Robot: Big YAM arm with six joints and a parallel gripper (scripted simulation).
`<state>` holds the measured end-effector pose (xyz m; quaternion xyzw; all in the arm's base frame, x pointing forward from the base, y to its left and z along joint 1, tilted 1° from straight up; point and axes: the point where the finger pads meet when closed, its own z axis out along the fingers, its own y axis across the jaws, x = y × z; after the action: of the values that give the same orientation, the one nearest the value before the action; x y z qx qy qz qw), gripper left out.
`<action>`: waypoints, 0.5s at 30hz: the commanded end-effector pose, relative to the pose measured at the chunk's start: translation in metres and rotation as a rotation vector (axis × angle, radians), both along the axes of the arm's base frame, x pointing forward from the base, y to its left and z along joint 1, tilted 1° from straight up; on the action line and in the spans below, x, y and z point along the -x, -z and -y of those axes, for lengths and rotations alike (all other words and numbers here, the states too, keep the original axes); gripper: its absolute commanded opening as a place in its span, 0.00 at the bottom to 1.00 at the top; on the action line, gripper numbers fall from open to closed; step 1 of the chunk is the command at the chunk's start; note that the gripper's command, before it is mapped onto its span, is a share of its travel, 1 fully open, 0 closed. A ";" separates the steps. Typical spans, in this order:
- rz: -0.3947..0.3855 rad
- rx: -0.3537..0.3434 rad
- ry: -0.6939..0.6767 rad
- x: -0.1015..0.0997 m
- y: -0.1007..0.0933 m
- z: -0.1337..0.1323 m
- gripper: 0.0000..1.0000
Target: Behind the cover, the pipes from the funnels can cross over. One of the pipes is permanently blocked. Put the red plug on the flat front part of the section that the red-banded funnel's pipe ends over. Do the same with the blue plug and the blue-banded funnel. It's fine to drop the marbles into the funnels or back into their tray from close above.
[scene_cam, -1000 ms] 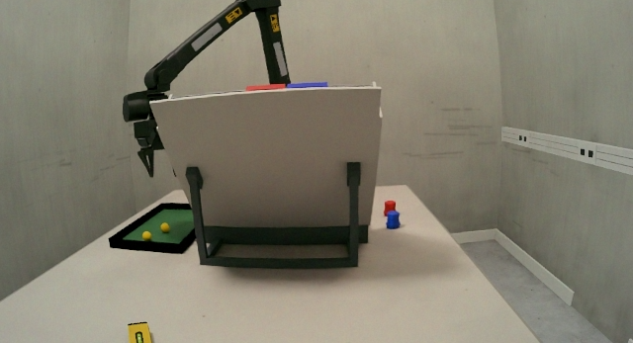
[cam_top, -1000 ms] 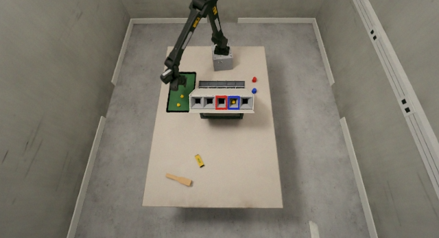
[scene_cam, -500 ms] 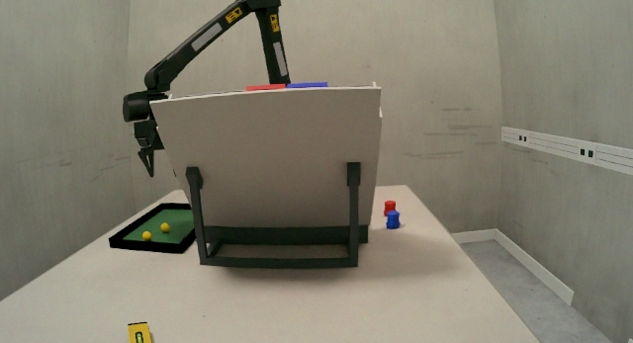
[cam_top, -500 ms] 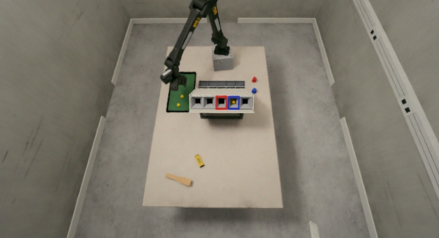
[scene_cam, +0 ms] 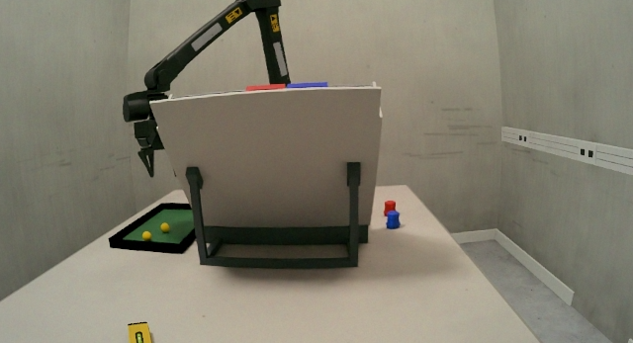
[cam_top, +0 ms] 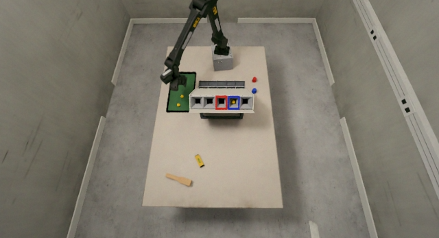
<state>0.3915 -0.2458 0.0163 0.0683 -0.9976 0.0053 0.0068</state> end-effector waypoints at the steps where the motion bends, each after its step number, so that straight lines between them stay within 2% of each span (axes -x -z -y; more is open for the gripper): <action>1: 0.016 0.009 -0.001 -0.015 -0.005 0.013 0.80; 15: 0.015 0.008 -0.001 -0.016 -0.004 0.014 0.80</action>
<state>0.3914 -0.2457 0.0163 0.0683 -0.9976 0.0051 0.0070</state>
